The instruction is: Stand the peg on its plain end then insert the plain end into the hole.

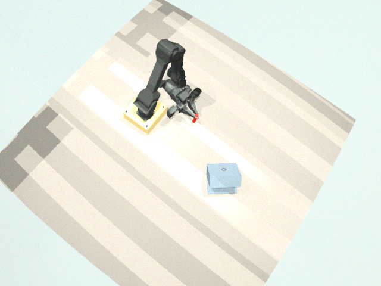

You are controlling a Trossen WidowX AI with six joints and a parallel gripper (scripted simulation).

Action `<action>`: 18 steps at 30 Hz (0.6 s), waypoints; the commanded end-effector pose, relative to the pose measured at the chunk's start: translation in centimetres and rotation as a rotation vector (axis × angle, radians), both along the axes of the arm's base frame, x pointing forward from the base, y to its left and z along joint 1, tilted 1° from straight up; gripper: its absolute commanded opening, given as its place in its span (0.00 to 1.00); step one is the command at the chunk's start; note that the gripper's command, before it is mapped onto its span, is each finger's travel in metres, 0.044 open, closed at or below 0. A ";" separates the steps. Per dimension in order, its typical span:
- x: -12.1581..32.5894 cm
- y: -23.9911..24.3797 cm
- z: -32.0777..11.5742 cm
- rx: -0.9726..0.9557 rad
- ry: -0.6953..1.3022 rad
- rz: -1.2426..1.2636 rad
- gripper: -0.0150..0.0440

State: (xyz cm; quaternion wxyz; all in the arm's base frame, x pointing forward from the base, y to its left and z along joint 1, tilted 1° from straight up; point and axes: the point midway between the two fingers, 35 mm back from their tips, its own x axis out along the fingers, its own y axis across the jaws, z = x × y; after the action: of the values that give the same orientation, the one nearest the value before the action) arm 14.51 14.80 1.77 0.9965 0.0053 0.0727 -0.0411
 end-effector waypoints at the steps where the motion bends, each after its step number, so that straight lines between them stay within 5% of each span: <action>1: -0.1 0.0 -0.1 0.000 0.001 0.000 0.34; 15: -0.4 -0.1 -0.2 -0.003 -0.013 0.011 0.34; 18: -0.4 -0.1 -0.1 -0.003 -0.016 0.013 0.44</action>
State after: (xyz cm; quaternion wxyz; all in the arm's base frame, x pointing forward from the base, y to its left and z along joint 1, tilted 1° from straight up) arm 14.16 14.72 1.70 0.9973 0.0042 0.0644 -0.0348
